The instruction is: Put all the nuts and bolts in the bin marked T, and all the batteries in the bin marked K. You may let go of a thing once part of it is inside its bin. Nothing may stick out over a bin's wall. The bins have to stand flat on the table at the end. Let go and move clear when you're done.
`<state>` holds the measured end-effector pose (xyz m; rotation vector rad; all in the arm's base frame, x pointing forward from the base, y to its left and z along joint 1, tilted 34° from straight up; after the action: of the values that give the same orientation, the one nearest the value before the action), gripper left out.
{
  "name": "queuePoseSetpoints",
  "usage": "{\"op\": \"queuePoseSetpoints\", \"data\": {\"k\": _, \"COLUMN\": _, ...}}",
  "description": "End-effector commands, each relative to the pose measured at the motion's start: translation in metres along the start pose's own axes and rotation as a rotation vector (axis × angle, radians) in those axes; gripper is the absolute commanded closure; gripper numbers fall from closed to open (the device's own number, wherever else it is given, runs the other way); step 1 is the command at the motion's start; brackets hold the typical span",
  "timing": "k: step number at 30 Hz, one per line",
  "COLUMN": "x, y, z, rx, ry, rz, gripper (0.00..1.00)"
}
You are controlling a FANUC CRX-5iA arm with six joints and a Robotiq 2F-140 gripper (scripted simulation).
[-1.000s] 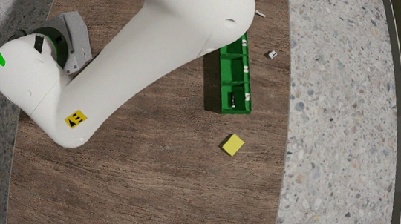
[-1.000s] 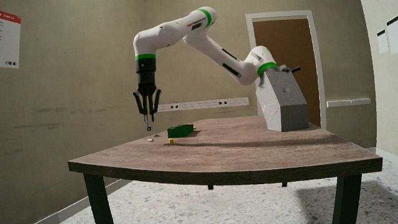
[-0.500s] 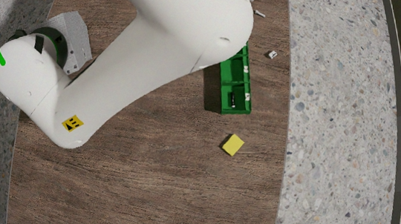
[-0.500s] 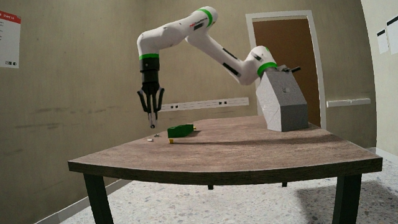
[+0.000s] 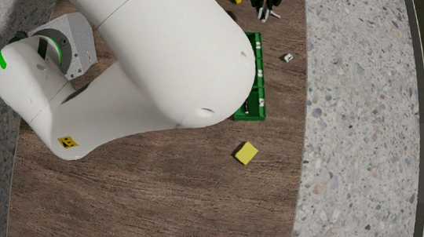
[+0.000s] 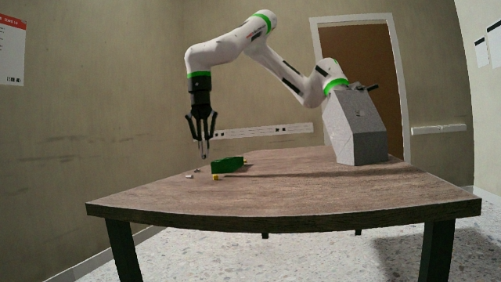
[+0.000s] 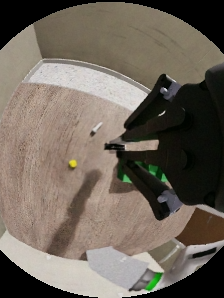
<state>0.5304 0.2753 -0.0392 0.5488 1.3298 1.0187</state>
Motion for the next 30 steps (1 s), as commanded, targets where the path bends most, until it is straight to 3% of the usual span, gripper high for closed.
{"op": "queuePoseSetpoints", "data": {"k": 1, "x": -0.020, "y": 0.001, "z": -0.003, "rx": -0.002, "ry": 0.000, "rz": 0.001, "gripper": 0.85}}
{"op": "queuePoseSetpoints", "data": {"k": 30, "x": -0.174, "y": 0.000, "z": -0.028, "rx": -0.002, "ry": 0.000, "rz": 0.001, "gripper": 0.85}}
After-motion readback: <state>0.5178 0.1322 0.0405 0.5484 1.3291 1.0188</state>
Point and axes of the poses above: the point where the finger pads meet when closed, its own y axis back along the fingers, its own z axis across the jaws, x = y × z, the point moved 9 cm from there along y, back along the fingers, and after that the axes turned 9 degrees about -y, right-handed, at the moved point
